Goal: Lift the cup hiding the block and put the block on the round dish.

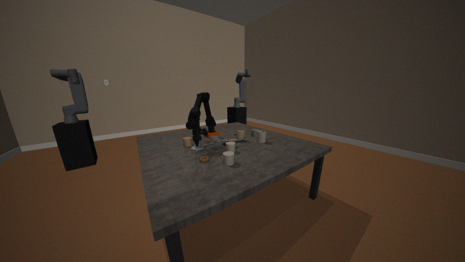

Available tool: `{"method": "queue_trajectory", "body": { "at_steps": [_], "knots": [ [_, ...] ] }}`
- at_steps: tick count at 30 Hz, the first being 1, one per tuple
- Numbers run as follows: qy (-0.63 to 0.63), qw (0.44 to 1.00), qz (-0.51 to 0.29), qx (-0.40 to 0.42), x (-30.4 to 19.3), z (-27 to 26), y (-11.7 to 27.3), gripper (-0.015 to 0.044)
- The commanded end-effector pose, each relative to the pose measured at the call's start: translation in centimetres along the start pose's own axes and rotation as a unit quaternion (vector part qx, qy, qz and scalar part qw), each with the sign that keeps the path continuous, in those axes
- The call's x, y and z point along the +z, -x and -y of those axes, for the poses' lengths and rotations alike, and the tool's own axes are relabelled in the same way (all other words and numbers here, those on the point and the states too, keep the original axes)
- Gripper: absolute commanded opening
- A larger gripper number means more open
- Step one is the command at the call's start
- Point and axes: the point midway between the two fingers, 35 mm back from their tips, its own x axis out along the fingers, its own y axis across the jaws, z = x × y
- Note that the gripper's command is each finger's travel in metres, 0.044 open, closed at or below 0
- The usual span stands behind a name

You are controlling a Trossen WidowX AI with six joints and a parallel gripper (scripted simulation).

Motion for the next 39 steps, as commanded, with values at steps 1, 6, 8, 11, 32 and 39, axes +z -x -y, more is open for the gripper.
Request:
{"method": "queue_trajectory", "body": {
  "at_steps": [1,6,8,11,32,39],
  "knots": [
    [0.0,1.0,0.0,-0.001,0.0,0.0,0.0,0.0079],
    [0.0,1.0,0.0,-0.001,0.0,0.0,0.0,0.021],
    [0.0,1.0,0.0,-0.001,0.0,0.0,0.0,0.0262],
    [0.0,1.0,0.0,-0.001,0.0,0.0,0.0,0.0341],
    [0.002,1.0,-0.001,-0.001,0.1,-0.2,10.3,0.044],
    [0.002,1.0,-0.001,-0.001,0.1,-0.2,10.3,0.044]
  ]
}}
